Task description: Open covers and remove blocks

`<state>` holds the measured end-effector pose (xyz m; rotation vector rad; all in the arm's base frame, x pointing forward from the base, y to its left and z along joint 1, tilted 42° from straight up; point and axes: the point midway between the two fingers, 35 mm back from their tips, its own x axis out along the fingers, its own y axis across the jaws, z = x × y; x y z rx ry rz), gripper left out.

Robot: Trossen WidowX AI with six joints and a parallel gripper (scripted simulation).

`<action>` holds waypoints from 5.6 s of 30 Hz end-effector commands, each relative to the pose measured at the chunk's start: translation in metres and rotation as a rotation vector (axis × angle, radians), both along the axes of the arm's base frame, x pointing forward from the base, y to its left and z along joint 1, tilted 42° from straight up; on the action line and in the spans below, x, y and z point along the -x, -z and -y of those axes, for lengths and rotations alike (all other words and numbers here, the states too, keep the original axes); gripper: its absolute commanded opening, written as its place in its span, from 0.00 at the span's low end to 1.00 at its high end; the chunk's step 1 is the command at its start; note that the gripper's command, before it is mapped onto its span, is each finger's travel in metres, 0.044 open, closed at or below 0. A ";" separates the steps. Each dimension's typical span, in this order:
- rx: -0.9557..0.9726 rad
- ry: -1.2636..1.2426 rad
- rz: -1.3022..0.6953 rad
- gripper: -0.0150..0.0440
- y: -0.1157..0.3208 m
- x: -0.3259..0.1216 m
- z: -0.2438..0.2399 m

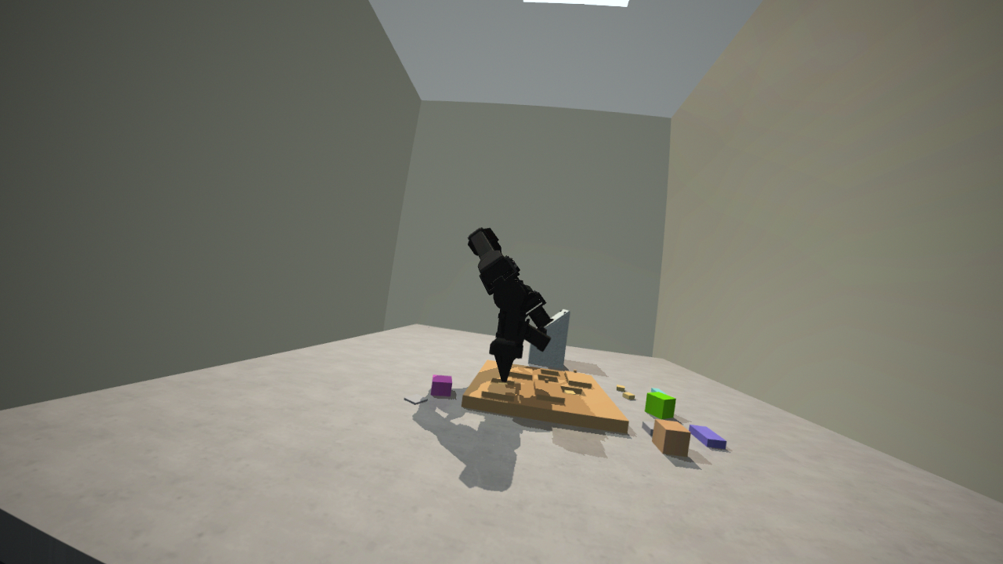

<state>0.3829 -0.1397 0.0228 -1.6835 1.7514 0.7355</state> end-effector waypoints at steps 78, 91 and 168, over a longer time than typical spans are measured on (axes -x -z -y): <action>-0.003 -0.229 -0.205 0.25 -0.003 0.002 0.000; -0.004 -0.175 -0.155 0.50 -0.042 0.001 -0.037; 0.001 -0.116 -0.102 0.50 0.006 0.002 0.008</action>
